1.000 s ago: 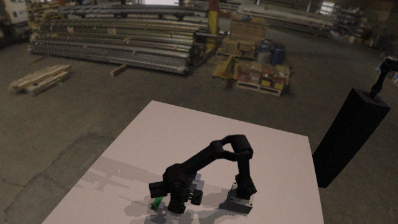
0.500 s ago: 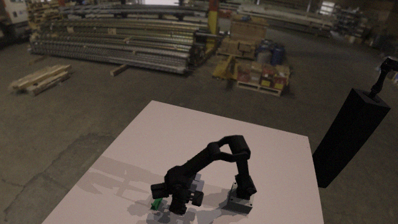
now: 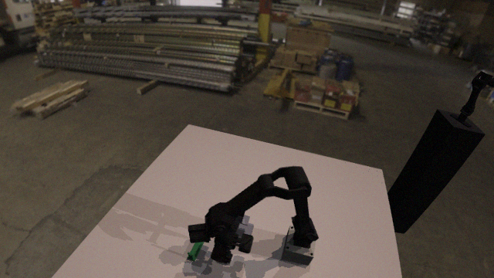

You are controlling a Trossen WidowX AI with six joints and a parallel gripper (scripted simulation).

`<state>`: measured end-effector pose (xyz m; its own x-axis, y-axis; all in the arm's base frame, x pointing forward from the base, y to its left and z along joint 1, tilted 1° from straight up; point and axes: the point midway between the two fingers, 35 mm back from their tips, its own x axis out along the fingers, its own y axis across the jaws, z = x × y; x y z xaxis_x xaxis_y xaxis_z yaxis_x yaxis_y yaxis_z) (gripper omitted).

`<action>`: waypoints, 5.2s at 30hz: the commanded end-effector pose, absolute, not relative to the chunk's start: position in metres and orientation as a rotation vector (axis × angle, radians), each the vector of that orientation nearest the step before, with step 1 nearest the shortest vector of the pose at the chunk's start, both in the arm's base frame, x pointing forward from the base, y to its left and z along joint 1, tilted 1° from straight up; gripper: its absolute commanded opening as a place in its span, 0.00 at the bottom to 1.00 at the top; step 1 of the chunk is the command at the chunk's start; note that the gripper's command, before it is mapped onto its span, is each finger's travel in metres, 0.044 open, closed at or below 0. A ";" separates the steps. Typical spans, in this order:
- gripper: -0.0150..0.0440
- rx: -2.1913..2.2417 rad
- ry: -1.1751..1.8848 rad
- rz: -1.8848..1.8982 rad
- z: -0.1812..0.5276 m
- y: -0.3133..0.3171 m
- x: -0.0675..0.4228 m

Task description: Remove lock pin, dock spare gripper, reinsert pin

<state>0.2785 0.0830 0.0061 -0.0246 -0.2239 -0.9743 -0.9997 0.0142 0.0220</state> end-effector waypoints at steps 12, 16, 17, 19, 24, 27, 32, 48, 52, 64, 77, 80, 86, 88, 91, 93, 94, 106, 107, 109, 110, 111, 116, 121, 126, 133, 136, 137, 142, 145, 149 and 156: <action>0.25 -1.354 1.396 1.110 0.007 0.072 0.279; 0.25 -1.353 1.397 1.111 0.007 0.069 0.279; 0.25 -1.353 1.397 1.112 0.007 0.069 0.279; 0.25 -1.353 1.398 1.112 0.007 0.068 0.279; 0.25 -1.351 1.400 1.115 0.006 0.064 0.278; 0.25 -1.351 1.400 1.116 0.006 0.062 0.278; 0.25 -1.350 1.402 1.118 0.006 0.058 0.278; 0.25 -1.347 1.407 1.125 0.006 0.047 0.278; 0.25 -1.346 1.409 1.126 0.006 0.045 0.278; 0.25 -1.344 1.412 1.131 0.006 0.037 0.278; 0.25 -1.343 1.415 1.134 0.005 0.032 0.278; 0.34 -1.334 1.416 1.135 0.005 0.033 0.278; 0.59 -1.334 1.416 1.135 0.005 0.033 0.278; 0.59 -1.334 1.416 1.135 0.005 0.033 0.278; 0.59 -1.334 1.416 1.135 0.006 0.034 0.278; 0.59 -1.334 1.416 1.135 0.009 0.036 0.278; 0.59 -1.334 1.416 1.135 0.012 0.038 0.278; 0.59 -1.340 1.436 1.157 0.029 0.054 0.272; 0.59 -1.341 1.438 1.158 0.030 0.055 0.272; 0.59 -1.343 1.441 1.161 0.033 0.057 0.271; 0.59 -1.344 1.442 1.162 0.035 0.058 0.271; 0.59 -1.345 1.443 1.163 0.036 0.060 0.271; 0.59 -1.349 1.450 1.169 0.043 0.066 0.269; 0.59 -1.355 1.456 1.174 0.051 0.072 0.268; 0.59 -1.360 1.461 1.178 0.059 0.077 0.267; 0.59 -1.368 1.467 1.184 0.070 0.086 0.266; 0.59 -1.372 1.469 1.186 0.075 0.089 0.265; 0.59 -1.373 1.470 1.187 0.077 0.091 0.265; 0.59 -1.380 1.473 1.190 0.086 0.097 0.264; 0.73 -1.383 1.474 1.191 0.079 0.092 0.264; 0.90 -1.383 1.474 1.191 0.079 0.092 0.264; 1.00 -1.383 1.474 1.191 0.079 0.092 0.264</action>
<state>0.2638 0.0919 0.0795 -0.1093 -0.2678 -0.9573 -0.9923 -0.0263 0.1207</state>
